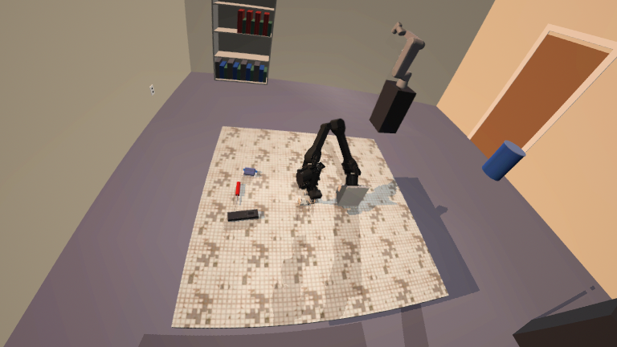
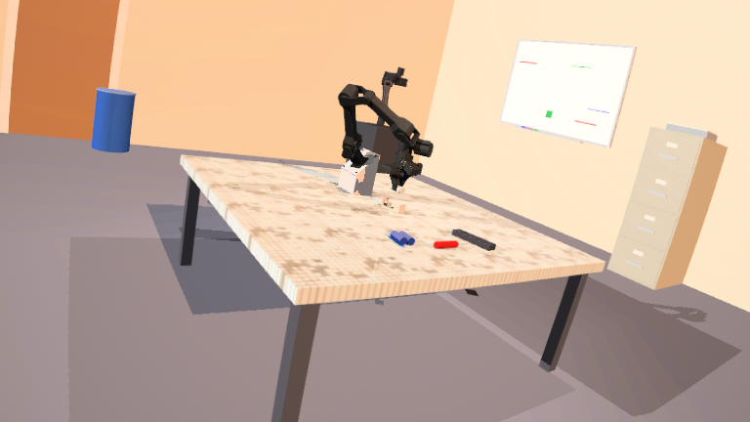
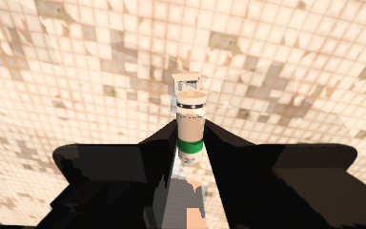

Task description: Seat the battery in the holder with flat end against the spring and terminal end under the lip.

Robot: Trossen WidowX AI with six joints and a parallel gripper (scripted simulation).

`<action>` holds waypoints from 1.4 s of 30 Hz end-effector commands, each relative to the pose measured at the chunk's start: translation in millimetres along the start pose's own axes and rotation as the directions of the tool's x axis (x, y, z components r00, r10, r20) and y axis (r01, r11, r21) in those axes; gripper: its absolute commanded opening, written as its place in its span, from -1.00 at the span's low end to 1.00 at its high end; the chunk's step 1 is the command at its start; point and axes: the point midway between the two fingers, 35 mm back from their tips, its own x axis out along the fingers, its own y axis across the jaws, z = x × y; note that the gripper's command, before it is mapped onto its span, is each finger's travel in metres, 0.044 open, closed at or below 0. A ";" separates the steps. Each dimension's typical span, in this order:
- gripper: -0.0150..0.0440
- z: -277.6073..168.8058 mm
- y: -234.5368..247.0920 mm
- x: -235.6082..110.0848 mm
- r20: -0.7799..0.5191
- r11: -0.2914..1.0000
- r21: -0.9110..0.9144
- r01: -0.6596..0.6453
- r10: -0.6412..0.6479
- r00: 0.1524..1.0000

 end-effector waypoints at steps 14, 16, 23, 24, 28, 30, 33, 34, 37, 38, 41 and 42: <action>-0.20 4.4 5.9 21.6 0.107 0.999 -0.046 -0.018 0.023 0.994; -0.20 4.9 5.8 25.5 0.131 0.999 -0.046 -0.021 0.027 0.991; -0.20 5.9 3.2 36.9 0.210 0.999 -0.048 -0.026 0.036 0.977; -0.20 5.9 2.7 38.0 0.219 0.998 -0.048 -0.028 0.038 0.975; -0.20 5.6 0.6 41.3 0.248 0.998 -0.049 -0.031 0.042 0.968; -0.20 5.8 0.4 41.2 0.250 0.998 -0.051 -0.035 0.047 0.967; -0.20 5.7 0.9 42.4 0.257 0.998 -0.052 -0.037 0.049 0.965; -0.20 5.6 1.2 43.1 0.262 0.998 -0.053 -0.038 0.050 0.964; -0.20 5.4 2.1 45.2 0.277 0.998 -0.054 -0.041 0.054 0.959; -0.20 5.3 2.3 45.9 0.282 0.998 -0.055 -0.041 0.055 0.958; -0.20 5.0 3.0 47.8 0.296 0.997 -0.056 -0.043 0.058 0.953; -0.20 4.9 3.2 48.4 0.301 0.997 -0.057 -0.044 0.059 0.952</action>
